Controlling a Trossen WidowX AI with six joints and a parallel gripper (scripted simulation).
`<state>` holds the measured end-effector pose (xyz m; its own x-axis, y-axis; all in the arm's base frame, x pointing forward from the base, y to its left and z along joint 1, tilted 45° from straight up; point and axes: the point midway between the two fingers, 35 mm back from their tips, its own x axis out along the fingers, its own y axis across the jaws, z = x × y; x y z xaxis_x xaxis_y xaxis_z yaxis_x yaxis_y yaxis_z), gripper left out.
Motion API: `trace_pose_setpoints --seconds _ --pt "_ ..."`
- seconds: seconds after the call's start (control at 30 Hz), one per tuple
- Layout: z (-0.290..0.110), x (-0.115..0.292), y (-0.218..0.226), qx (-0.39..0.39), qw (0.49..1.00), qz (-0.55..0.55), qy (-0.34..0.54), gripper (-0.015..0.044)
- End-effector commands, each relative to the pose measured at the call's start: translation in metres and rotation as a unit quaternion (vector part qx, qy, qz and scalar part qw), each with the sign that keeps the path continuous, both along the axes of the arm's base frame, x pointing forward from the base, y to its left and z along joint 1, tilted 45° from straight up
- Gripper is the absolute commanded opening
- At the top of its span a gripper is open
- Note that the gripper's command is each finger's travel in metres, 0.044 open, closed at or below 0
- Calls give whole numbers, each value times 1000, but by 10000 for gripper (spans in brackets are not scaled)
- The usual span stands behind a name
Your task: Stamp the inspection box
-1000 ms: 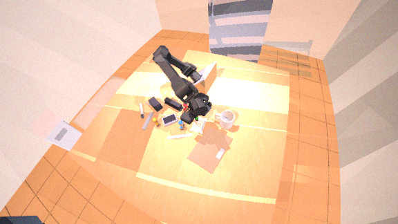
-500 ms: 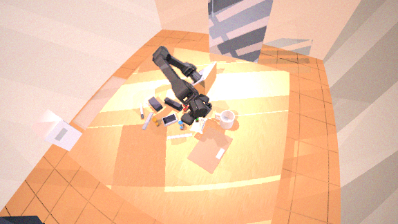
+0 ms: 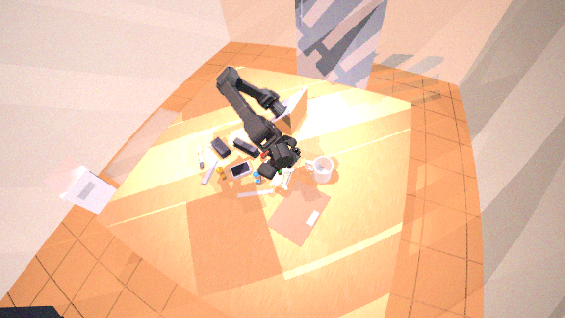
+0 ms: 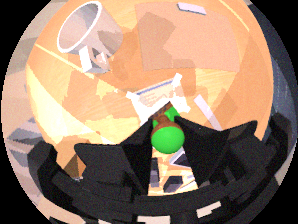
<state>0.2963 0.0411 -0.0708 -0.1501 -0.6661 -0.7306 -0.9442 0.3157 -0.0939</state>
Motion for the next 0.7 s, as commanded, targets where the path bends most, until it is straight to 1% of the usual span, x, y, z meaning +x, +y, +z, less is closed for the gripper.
trace_pose_setpoints --seconds 0.0,0.67 --pt "-3 -2 -4 -3 1000 1 3 0" --pt "-12 -3 -13 -2 1000 2 3 0"
